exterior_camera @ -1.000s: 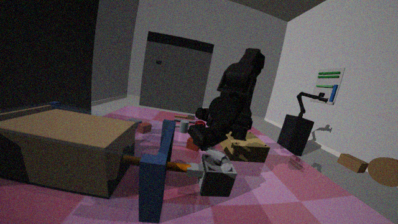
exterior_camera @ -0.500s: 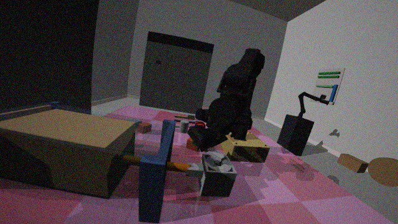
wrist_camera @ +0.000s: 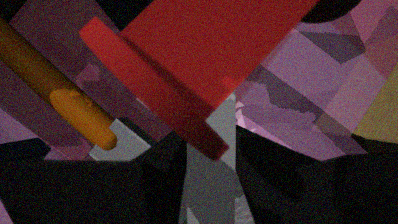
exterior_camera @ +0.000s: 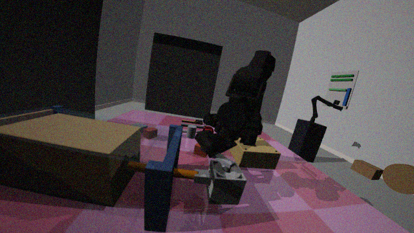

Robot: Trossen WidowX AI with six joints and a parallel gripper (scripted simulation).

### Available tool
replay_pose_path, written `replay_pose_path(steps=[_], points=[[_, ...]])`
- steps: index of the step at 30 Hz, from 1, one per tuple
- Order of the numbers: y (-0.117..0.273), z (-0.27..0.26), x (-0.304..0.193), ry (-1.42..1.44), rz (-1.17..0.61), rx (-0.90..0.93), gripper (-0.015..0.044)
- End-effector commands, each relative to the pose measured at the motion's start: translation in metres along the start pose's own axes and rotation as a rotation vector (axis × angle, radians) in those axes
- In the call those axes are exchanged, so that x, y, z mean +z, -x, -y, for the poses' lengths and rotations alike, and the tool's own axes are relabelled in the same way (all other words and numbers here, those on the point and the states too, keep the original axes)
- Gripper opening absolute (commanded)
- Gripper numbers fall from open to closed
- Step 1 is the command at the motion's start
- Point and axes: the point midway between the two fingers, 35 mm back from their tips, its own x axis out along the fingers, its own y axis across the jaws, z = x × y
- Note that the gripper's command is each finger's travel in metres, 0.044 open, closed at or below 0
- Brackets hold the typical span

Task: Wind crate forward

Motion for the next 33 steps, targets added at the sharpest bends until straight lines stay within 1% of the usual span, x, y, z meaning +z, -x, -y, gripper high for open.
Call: replay_pose_path(steps=[1,7,19,33], points=[[-0.001,0.0,-0.001,0.001,0.0,0.0,0.0],[-0.002,0.0,-0.001,-0.002,0.0,-0.001,0.0],[-0.005,0.008,-0.003,-0.141,0.0,-0.055,0.0],[-0.012,0.006,-0.005,-0.106,0.001,-0.04,0.0]])
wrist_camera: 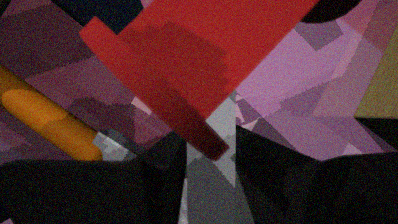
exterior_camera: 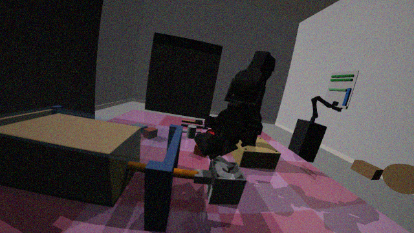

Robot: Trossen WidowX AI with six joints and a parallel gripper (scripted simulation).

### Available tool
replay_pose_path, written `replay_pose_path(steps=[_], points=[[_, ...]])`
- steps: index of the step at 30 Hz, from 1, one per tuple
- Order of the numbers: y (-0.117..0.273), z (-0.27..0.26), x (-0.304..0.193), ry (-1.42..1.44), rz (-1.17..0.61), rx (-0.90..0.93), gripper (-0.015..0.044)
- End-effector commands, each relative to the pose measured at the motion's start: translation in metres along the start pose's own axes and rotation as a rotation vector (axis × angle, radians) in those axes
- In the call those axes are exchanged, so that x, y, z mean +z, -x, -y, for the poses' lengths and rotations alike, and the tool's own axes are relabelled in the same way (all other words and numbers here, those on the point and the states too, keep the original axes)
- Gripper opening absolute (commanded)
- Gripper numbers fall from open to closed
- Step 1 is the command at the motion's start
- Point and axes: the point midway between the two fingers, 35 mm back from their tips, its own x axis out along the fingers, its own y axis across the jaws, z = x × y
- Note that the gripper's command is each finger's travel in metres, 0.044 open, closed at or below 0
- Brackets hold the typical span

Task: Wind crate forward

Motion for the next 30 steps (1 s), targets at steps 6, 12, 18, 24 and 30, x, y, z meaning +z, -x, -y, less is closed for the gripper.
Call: replay_pose_path(steps=[6,12,18,24,30], points=[[-0.0046,-0.0008,-0.0019,0.016,0.001,0.004,0.0],[-0.006,0.0022,-0.0022,-0.025,0.001,-0.011,0.0],[-0.0061,0.0024,-0.0022,-0.028,0.001,-0.013,0.0],[-0.0062,0.0048,-0.0023,-0.074,0.001,-0.031,0.0],[-0.0064,0.0047,-0.0024,-0.076,0.001,-0.031,0.0]])
